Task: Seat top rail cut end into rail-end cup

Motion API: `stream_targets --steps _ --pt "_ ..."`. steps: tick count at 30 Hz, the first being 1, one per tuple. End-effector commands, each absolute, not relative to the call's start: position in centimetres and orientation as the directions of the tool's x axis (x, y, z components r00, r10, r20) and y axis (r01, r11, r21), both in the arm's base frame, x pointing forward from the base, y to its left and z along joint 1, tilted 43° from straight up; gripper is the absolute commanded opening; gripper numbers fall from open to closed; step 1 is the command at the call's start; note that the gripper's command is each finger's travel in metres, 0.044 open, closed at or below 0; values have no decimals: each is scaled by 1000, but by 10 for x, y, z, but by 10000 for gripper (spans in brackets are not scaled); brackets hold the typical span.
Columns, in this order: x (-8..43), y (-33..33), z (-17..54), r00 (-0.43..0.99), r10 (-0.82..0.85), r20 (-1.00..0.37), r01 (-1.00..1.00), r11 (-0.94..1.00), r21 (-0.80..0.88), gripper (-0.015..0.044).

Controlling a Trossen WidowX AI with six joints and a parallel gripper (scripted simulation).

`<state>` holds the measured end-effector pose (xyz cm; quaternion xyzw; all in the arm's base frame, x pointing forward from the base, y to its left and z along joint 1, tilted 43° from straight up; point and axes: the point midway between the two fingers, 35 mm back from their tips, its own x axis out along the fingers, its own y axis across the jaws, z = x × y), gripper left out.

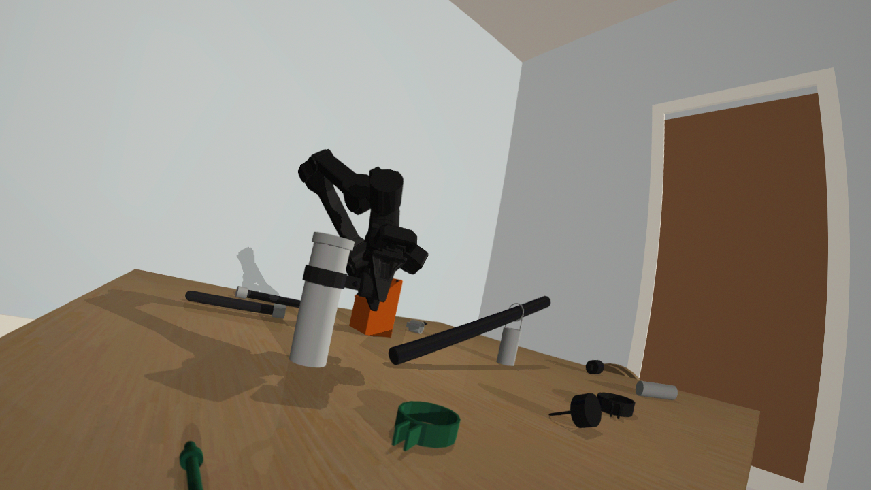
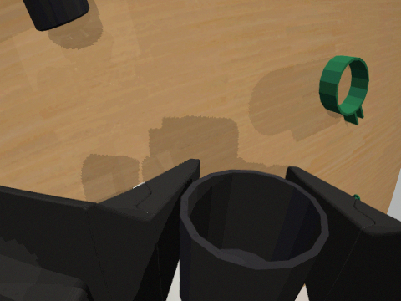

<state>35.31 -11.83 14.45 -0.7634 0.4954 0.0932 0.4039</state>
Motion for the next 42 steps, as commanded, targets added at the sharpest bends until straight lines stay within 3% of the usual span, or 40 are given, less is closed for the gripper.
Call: stream_targets --steps 1,30,42 --pt "350 -118 143 496 -668 -554 -840 -208 -502 0" --pt "323 -117 142 507 -562 -653 -859 -392 -329 0" --pt "324 -116 142 507 -563 -653 -859 -391 -330 0"
